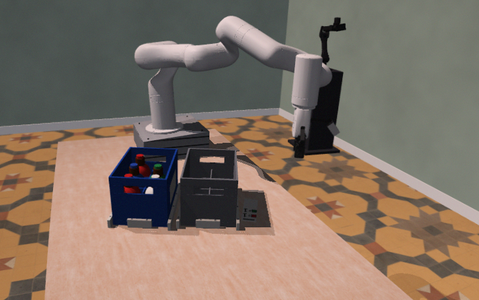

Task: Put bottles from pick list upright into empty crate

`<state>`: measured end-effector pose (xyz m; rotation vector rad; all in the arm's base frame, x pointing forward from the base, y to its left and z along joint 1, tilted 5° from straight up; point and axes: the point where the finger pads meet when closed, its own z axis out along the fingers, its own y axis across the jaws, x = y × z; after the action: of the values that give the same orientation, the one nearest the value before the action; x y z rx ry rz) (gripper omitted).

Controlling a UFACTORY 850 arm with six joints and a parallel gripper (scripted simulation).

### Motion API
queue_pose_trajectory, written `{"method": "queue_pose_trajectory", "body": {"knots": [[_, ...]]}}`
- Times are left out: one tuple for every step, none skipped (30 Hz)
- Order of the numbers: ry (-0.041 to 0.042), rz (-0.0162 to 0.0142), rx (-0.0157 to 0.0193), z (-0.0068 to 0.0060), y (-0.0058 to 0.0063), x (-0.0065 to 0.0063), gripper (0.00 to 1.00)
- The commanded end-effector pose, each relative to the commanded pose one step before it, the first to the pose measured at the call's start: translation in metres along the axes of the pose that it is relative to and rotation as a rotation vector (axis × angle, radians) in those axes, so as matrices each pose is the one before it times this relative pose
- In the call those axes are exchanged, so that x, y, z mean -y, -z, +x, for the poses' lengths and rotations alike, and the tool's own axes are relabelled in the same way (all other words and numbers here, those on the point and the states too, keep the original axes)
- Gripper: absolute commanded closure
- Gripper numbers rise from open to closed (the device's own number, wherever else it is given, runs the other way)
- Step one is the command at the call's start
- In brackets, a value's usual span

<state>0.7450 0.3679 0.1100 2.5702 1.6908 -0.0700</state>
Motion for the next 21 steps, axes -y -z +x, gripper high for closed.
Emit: {"method": "queue_pose_trajectory", "body": {"knots": [[-0.00012,-0.00173,-0.00222,0.00051,0.00177,-0.00045,0.35],[0.0,0.0,0.0,0.0,0.0,0.0,0.35],[0.0,0.0,0.0,0.0,0.0,0.0,0.35],[0.0,0.0,0.0,0.0,0.0,0.0,0.35],[-0.03333,0.00005,0.00008,-0.00458,0.00078,-0.00149,0.35],[-0.03333,-0.00001,0.00001,-0.00469,0.00079,-0.00152,0.35],[-0.03333,-0.00001,0.0,-0.00466,0.00079,-0.00166,0.35],[-0.03333,-0.00001,0.00001,-0.00459,0.00079,-0.00182,0.35],[-0.03333,-0.00001,0.00001,-0.00451,0.00079,-0.00198,0.35],[-0.03333,-0.00001,0.0,-0.00448,0.00079,-0.00211,0.35],[-0.03333,-0.00001,0.00002,-0.00436,0.00079,-0.00229,0.35],[-0.03333,-0.00001,0.0,-0.00433,0.00079,-0.00241,0.35],[-0.03333,0.0,0.00002,-0.00417,0.00079,-0.00258,0.35],[-0.03333,-0.00001,0.0,-0.00416,0.00079,-0.00269,0.35],[-0.03202,0.00021,0.00039,-0.00406,0.00079,-0.00283,0.35],[-0.03089,0.00045,0.00084,-0.00396,0.00079,-0.00296,0.35],[-0.03095,0.00049,0.00094,-0.00379,0.00079,-0.00311,0.35],[-0.03083,0.00051,0.00101,-0.00378,0.00079,-0.00319,0.35],[-0.0308,0.00049,0.001,-0.00368,0.00079,-0.00331,0.35],[0.0,0.0,0.0,0.0,0.0,0.0,0.35],[0.0,0.0,0.0,0.0,0.0,0.0,0.35]]}}
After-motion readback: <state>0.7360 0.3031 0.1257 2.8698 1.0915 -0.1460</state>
